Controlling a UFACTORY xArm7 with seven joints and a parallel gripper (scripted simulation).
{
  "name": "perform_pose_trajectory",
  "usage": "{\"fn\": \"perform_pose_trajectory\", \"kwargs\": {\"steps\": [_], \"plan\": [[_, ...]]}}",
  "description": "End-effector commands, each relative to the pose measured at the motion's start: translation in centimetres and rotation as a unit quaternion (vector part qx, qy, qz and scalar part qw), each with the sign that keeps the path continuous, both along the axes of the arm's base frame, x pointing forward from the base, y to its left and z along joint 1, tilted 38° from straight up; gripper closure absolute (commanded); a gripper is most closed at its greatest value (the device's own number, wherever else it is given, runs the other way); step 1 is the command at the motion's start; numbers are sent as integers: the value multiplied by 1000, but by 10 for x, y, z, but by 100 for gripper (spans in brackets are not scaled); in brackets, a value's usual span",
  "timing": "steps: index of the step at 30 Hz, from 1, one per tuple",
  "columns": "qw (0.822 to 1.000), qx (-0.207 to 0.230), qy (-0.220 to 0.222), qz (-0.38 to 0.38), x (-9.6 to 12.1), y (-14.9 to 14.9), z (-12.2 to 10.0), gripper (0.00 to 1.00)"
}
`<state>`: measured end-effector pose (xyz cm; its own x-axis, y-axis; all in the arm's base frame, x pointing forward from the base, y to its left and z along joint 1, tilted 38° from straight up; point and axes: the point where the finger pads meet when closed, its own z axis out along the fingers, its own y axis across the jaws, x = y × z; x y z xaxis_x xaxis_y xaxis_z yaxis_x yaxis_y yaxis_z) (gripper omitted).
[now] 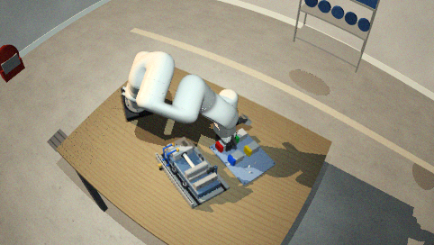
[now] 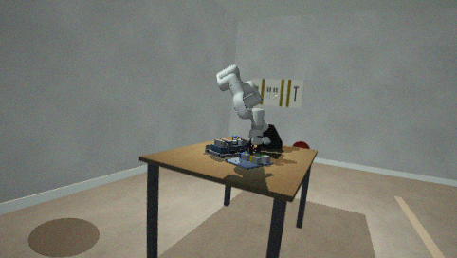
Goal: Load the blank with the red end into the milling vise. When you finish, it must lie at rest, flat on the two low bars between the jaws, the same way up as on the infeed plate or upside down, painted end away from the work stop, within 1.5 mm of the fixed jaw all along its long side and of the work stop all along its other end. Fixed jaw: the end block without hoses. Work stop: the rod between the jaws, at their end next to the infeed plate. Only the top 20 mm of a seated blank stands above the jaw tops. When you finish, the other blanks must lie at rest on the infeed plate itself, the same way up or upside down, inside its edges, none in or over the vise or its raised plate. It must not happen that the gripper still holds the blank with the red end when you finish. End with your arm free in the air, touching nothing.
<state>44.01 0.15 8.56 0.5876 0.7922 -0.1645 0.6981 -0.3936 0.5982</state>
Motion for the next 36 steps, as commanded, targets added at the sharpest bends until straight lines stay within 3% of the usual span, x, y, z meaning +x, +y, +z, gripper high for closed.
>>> {"fn": "perform_pose_trajectory", "kwargs": {"steps": [1, 18, 19, 36], "plan": [[1000, 1, -1, 1, 1, 1, 1, 27], [1000, 1, -1, 1, 0, 2, 2, 27], [1000, 0, -1, 1, 0, 2, 2, 100], [1000, 0, -1, 1, 0, 2, 2, 100]]}}
